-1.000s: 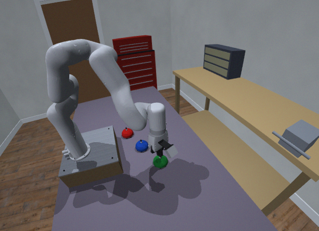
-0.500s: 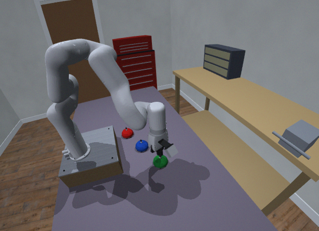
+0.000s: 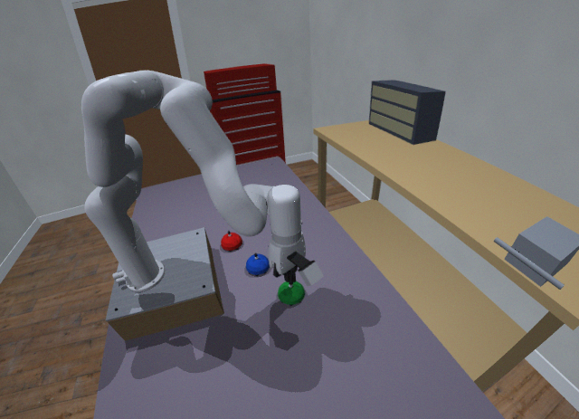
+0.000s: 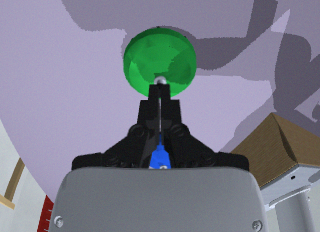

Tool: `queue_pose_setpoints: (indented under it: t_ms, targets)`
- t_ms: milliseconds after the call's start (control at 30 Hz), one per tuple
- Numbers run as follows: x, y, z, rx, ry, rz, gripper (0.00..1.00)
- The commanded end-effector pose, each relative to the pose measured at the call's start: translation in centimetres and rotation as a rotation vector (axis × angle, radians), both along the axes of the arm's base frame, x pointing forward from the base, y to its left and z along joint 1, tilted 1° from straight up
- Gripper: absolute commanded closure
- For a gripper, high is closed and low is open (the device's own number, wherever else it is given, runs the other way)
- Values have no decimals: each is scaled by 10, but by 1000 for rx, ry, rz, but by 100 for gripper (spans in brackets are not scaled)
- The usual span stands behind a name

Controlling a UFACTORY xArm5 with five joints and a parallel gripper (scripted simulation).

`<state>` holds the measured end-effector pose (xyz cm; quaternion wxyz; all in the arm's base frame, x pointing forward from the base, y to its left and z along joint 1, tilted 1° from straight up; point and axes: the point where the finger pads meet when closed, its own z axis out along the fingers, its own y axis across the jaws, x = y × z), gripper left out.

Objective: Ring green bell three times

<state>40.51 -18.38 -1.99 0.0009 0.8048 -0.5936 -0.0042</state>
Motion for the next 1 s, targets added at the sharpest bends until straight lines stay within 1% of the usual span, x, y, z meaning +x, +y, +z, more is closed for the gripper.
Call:
queue_pose_setpoints:
  t_ms: [0, 500, 967]
  targets:
    - [1, -1, 1, -1, -3, 0, 100]
    - [1, -1, 1, -1, -3, 0, 100]
    - [1, -1, -8, -1, -3, 0, 100]
